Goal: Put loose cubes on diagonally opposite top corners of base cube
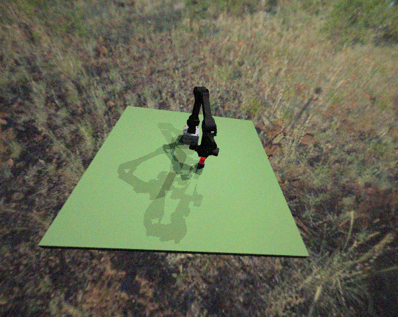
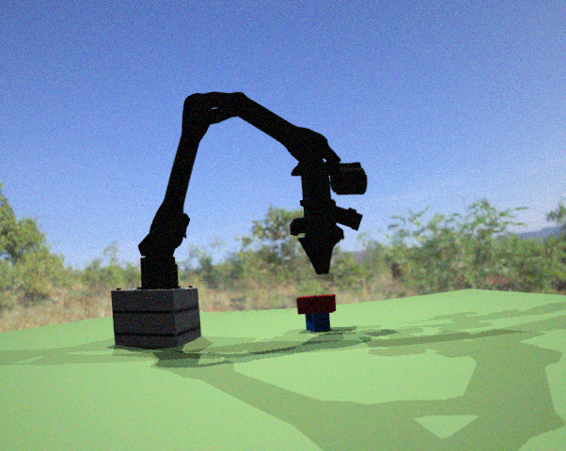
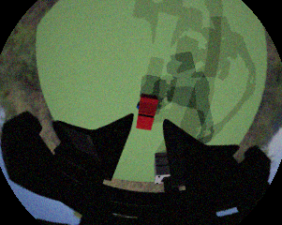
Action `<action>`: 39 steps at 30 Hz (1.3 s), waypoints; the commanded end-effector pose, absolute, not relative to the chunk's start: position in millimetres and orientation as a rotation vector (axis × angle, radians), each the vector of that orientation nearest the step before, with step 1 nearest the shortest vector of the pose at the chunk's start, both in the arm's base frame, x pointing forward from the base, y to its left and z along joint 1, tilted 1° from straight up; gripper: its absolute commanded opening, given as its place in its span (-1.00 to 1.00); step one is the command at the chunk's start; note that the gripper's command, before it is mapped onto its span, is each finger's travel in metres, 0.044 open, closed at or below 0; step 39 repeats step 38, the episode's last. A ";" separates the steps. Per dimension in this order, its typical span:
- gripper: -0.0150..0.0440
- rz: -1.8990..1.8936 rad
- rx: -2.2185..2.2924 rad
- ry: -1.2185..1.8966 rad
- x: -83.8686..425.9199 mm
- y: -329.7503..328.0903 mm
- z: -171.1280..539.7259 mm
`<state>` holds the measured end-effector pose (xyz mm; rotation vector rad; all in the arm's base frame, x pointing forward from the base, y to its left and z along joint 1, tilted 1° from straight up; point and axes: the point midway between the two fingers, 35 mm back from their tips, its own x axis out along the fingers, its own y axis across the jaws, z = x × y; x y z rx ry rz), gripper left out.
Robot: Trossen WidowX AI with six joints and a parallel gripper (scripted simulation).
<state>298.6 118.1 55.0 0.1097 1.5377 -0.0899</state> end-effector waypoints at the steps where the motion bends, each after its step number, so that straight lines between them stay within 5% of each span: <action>1: 0.20 -0.089 0.112 1.534 299.0 118.6 63.0; 6: 0.20 -0.089 0.112 1.534 299.0 118.6 64.5; 14: 0.86 -0.089 0.111 1.535 298.5 118.2 71.4; 29: 0.86 -0.081 0.112 1.543 222.9 223.0 69.9; 39: 0.86 -0.081 0.118 1.544 216.5 229.4 70.0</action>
